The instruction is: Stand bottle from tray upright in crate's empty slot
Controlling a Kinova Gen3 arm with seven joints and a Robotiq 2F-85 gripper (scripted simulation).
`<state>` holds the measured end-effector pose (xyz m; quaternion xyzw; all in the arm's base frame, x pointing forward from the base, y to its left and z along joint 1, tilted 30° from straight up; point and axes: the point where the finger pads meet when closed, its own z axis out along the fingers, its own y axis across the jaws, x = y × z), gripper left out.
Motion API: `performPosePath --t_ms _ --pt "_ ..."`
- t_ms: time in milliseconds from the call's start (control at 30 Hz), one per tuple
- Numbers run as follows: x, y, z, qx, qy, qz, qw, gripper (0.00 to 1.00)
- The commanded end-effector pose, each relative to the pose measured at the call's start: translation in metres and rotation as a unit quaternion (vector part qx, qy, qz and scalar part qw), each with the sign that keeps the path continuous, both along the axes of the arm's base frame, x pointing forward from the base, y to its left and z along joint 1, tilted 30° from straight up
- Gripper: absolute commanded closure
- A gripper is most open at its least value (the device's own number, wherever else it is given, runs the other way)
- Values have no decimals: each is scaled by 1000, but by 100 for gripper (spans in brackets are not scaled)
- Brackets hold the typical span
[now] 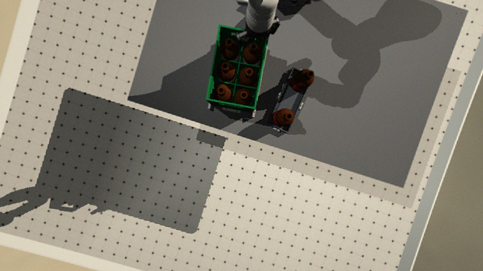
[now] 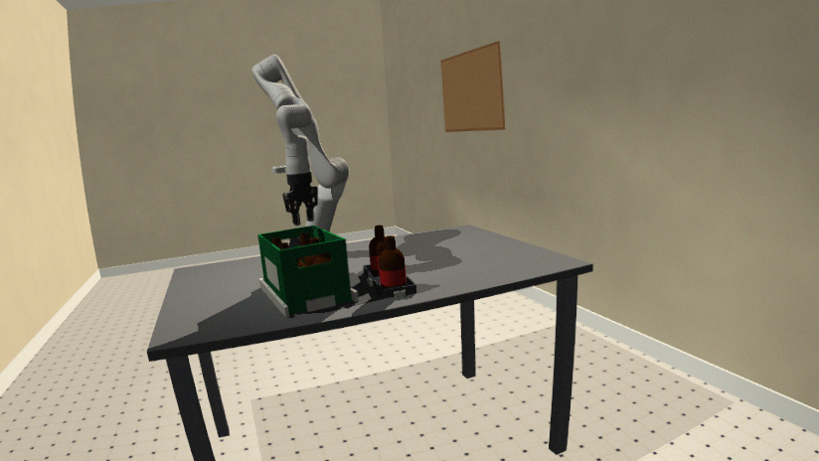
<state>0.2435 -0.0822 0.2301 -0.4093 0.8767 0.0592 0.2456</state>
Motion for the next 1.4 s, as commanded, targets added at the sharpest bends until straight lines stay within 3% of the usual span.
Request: performPosePath --t_ms 0,267,900,933,1367 --pt "-1 -6 8 2 -4 -7 1000 36" --pt "-8 -11 22 2 -4 -7 1000 36" --pt "-12 -13 30 2 -4 -7 1000 36" --pt "-12 -13 30 2 -4 -7 1000 100" --pt "-12 -13 30 2 -4 -7 1000 100"
